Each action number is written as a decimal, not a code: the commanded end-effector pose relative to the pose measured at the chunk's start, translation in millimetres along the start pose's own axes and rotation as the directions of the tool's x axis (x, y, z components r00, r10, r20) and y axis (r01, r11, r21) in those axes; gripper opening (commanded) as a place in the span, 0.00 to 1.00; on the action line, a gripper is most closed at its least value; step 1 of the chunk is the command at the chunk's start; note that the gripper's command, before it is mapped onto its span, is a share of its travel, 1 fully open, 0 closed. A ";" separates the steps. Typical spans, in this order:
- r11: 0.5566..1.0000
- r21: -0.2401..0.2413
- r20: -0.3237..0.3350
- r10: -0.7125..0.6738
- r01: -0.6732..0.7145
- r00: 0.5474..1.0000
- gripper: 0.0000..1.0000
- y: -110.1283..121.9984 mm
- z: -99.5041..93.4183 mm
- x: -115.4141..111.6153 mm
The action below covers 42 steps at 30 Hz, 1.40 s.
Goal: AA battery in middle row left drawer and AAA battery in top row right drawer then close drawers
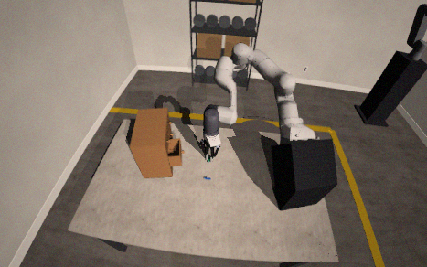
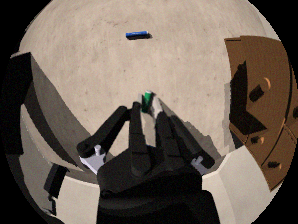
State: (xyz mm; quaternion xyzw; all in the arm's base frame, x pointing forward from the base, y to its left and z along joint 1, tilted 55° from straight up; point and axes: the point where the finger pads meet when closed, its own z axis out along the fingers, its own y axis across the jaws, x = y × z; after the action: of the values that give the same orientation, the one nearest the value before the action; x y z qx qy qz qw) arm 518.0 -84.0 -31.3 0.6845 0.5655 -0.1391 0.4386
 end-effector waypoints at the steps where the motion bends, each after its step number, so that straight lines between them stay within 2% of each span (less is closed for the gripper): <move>1: 1.000 0.001 -0.002 0.005 -0.005 1.000 0.17 -0.1 1.5 0.4; 7: 1.000 0.001 -0.002 0.005 -0.005 1.000 0.17 -0.1 1.5 0.4; 8: 1.000 0.001 -0.002 0.005 -0.005 1.000 0.06 -0.1 1.5 0.4; 31: 1.000 0.001 -0.002 0.005 -0.005 1.000 0.06 -0.1 -0.3 0.4; 34: 1.000 0.001 -0.002 0.005 -0.005 1.000 0.06 -0.1 -18.2 0.4; 39: 1.000 0.001 -0.002 0.005 -0.005 1.000 0.06 -0.1 -76.0 0.3; 42: 1.000 0.001 -0.002 0.005 -0.005 1.000 0.06 0.0 -96.4 0.2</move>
State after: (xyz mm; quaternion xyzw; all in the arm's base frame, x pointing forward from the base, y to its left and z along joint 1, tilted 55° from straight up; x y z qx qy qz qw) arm 500.5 -17.7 12.8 0.6899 0.5633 -0.1207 0.4383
